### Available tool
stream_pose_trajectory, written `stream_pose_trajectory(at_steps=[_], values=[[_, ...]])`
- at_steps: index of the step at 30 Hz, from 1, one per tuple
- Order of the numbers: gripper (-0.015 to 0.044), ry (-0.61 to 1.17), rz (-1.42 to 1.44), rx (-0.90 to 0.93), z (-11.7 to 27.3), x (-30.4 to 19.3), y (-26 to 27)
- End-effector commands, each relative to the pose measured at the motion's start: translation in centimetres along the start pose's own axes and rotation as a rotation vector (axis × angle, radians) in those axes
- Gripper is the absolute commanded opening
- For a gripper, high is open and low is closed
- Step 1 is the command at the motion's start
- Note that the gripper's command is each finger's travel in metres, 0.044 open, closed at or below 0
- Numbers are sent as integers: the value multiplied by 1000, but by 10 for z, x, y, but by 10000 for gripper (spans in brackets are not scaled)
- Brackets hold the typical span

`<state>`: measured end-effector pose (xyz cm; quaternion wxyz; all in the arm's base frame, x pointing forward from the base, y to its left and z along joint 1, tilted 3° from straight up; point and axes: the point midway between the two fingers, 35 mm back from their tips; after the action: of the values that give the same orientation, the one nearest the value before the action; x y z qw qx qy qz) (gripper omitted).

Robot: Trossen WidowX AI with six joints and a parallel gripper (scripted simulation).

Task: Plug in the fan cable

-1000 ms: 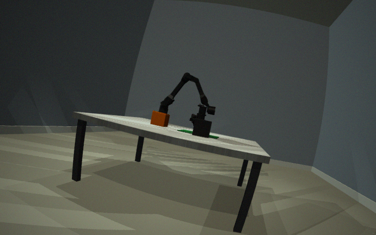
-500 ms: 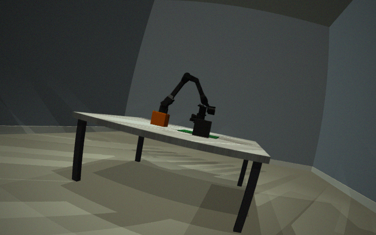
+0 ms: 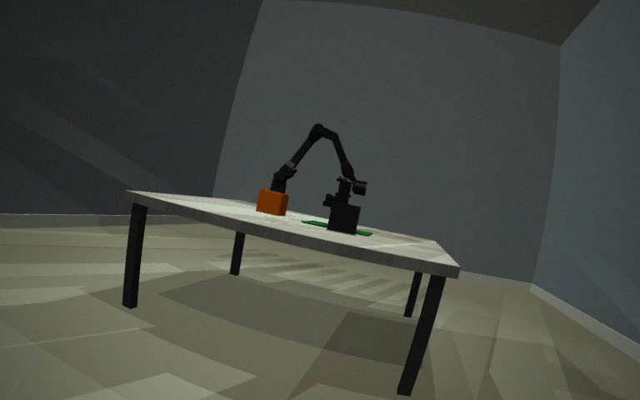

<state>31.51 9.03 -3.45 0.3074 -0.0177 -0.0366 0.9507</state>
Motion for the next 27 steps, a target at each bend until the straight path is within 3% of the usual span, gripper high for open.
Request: stream_pose_trajectory(at_steps=[1, 2, 6, 12, 27], values=[[24, 0, 0, -1, 3, 0, 0], [0, 0, -1, -1, 11, -1, -1], [0, -3, -4, -4, 50, 0, 0], [0, -3, -27, -4, 49, -2, 0], [0, -2, -540, -2, 49, -16, 11]])
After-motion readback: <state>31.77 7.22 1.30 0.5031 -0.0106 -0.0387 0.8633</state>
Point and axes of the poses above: the point midway between the two fingers, 35 mm back from their tips, its own z axis back along the fingers, its own y axis across the jaws, x = y × z, and after that the axes turned 7 degrees about -z, right-handed
